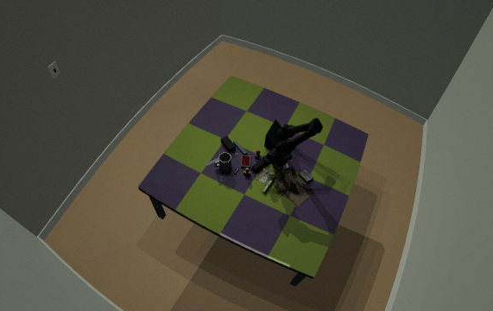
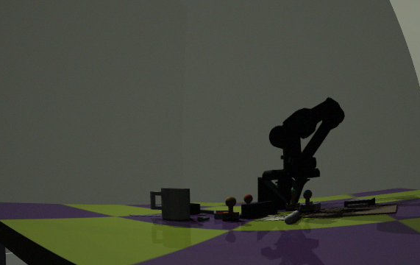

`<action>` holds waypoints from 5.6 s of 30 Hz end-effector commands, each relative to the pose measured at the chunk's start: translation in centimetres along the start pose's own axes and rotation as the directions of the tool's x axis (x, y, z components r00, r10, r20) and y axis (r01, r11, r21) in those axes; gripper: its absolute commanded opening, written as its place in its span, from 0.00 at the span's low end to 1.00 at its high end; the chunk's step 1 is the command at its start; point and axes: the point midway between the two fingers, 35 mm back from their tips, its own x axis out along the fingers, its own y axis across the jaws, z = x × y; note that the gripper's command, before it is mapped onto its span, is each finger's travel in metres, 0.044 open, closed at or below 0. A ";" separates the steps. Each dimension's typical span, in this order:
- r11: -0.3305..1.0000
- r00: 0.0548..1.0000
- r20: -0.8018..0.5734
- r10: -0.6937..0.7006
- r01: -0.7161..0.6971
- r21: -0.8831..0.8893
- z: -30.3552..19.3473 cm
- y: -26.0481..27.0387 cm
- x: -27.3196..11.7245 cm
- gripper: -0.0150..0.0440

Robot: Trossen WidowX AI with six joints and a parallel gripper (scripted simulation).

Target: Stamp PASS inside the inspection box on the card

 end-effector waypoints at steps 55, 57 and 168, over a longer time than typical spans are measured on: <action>1.000 1.000 -0.003 -0.010 0.010 -0.007 0.1 -0.2 -2.9 0.25; 1.000 1.000 -0.003 -0.010 0.010 -0.007 0.1 -0.2 -3.0 0.25; 1.000 1.000 -0.006 -0.022 0.022 -0.011 -9.5 -18.0 -6.6 0.25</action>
